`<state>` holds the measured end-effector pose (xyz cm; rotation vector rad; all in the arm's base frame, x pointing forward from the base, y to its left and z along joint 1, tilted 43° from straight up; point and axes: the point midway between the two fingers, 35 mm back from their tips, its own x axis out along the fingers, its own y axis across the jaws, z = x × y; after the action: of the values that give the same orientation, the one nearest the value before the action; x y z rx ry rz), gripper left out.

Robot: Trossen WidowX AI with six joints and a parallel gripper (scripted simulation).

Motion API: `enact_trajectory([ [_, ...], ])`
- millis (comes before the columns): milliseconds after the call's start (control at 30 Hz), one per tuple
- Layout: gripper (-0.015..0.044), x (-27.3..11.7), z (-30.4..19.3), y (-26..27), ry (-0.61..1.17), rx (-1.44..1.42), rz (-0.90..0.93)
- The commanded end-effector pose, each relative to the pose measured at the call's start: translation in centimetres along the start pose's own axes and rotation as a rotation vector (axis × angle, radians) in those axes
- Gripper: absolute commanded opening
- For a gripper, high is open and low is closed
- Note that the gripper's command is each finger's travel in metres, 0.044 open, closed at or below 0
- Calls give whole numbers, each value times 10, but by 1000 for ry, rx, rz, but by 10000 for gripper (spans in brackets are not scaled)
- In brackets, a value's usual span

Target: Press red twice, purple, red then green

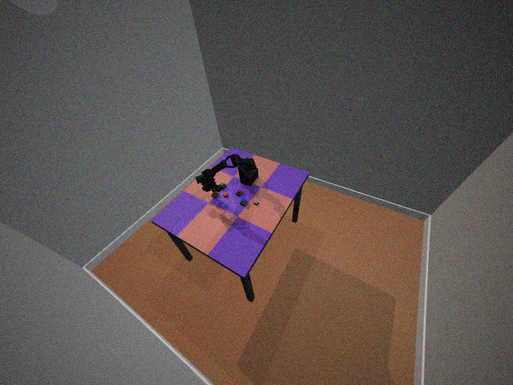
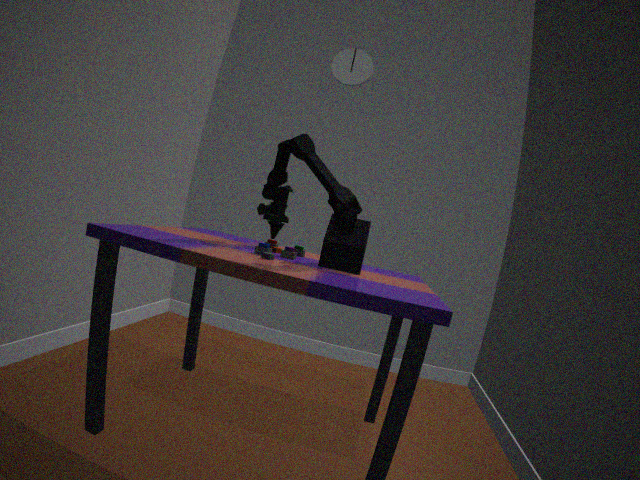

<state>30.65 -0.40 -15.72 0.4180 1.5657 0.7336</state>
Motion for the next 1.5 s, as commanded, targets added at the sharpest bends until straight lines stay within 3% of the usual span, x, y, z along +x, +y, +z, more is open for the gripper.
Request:
enact_trajectory([
  [0, 20, 8, -2, 1, 0, 7, 5],
  [800, 20, 13, -2, 1, 0, 7, 6],
  [900, 20, -16, -2, 0, 0, 6, 4],
  [1100, 20, -23, -2, 0, 0, 7, 4],
  [1233, 20, -78, -2, -1, 0, 7, 2],
  [1467, 20, -83, -11, -3, 0, 8, 0],
])
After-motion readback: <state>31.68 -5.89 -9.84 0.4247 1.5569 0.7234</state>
